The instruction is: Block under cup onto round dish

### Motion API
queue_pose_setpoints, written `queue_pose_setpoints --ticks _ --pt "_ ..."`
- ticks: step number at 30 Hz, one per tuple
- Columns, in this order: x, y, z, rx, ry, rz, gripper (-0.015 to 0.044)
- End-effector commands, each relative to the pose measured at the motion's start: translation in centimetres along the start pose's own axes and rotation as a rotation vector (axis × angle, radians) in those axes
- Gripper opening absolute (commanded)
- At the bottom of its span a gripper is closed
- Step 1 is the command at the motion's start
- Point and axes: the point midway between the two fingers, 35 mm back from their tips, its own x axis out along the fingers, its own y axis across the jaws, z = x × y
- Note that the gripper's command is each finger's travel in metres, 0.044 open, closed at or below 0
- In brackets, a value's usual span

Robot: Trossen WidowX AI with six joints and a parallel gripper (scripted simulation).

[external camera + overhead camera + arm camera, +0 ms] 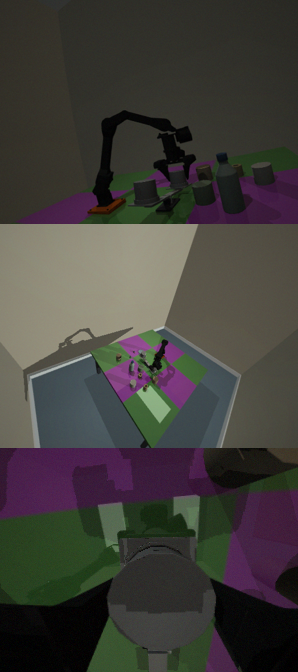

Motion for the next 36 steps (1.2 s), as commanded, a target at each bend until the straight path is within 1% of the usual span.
queue_pose_setpoints --ticks 1,8,19,20,36 --pt "0.3 0.2 0.0 -0.003 0.001 0.008 0.0355" --pt "0.3 0.2 0.0 -0.003 0.001 0.008 0.0308" --pt "-0.6 -0.1 0.1 -0.003 0.000 0.007 0.0019" --pt "-0.7 -0.1 0.1 -0.003 0.000 0.007 0.0000" --pt "-2.8 -0.4 0.3 -0.003 -0.001 0.005 0.0000"
